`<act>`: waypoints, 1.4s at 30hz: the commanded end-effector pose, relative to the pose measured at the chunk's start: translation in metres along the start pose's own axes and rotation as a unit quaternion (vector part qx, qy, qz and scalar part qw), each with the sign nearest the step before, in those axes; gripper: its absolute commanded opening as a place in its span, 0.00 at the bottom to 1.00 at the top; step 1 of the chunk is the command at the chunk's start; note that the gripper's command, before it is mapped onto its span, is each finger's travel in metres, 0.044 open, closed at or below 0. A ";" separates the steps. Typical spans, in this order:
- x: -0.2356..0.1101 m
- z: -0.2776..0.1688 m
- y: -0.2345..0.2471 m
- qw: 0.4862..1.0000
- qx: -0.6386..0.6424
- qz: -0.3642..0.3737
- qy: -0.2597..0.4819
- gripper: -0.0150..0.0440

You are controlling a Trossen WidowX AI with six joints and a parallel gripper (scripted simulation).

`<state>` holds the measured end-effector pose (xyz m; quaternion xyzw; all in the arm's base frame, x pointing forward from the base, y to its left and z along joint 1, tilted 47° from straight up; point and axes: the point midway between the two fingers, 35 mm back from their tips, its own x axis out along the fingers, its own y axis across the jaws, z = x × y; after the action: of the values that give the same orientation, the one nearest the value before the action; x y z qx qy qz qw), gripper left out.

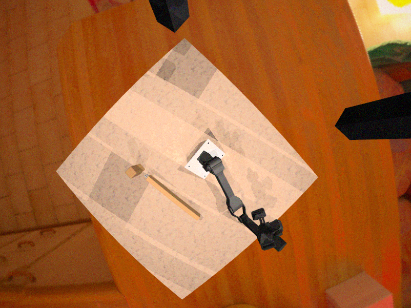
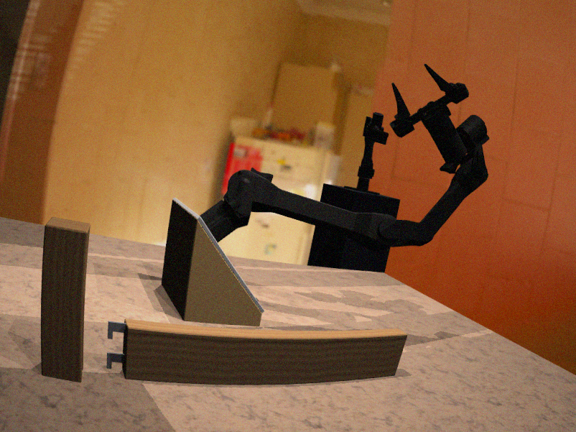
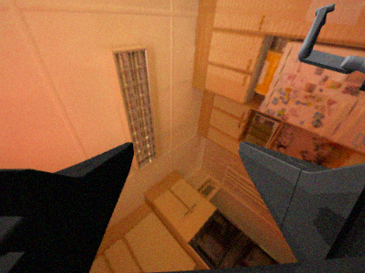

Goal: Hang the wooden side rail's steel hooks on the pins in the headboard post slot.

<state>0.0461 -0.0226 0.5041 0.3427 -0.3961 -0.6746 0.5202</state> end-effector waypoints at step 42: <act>0.317 -0.313 -0.176 0.240 -0.765 0.481 0.354 1.00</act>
<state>0.1442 -0.3647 0.2396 -0.1885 0.4223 -0.1959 0.8647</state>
